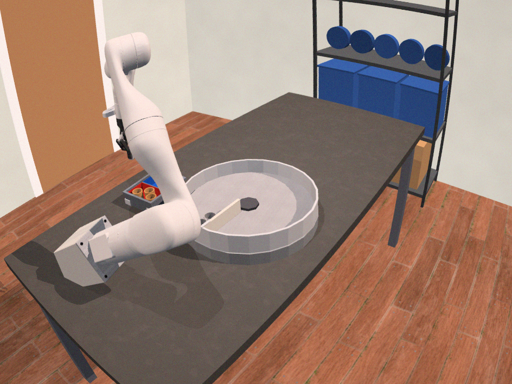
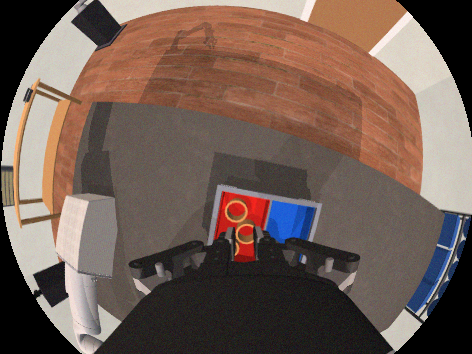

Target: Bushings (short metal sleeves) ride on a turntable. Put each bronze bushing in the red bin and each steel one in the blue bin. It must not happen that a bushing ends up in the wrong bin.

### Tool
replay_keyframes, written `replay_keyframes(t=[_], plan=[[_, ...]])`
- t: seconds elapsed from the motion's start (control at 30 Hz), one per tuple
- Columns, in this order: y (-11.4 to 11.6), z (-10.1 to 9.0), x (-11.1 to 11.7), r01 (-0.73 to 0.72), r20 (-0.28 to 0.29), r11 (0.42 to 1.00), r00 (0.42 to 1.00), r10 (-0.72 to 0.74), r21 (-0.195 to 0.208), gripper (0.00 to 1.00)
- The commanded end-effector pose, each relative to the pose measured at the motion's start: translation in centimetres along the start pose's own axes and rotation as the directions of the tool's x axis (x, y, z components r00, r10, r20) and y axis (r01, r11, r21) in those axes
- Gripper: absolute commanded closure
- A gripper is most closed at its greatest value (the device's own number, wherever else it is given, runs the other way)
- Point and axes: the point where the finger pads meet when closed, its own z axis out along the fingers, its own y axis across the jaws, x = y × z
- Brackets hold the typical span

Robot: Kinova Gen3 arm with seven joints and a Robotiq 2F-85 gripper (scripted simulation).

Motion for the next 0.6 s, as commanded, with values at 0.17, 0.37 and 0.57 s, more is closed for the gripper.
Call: replay_keyframes(t=[0.17,0.37,0.57], plan=[[0.03,-0.12,0.03,0.0,-0.002,1.0,1.0,0.0,-0.002,0.81],[0.03,-0.12,0.03,0.0,-0.002,1.0,1.0,0.0,-0.002,0.81],[-0.31,-0.04,-0.95,-0.001,-0.002,1.0,1.0,0.001,-0.002,0.82]])
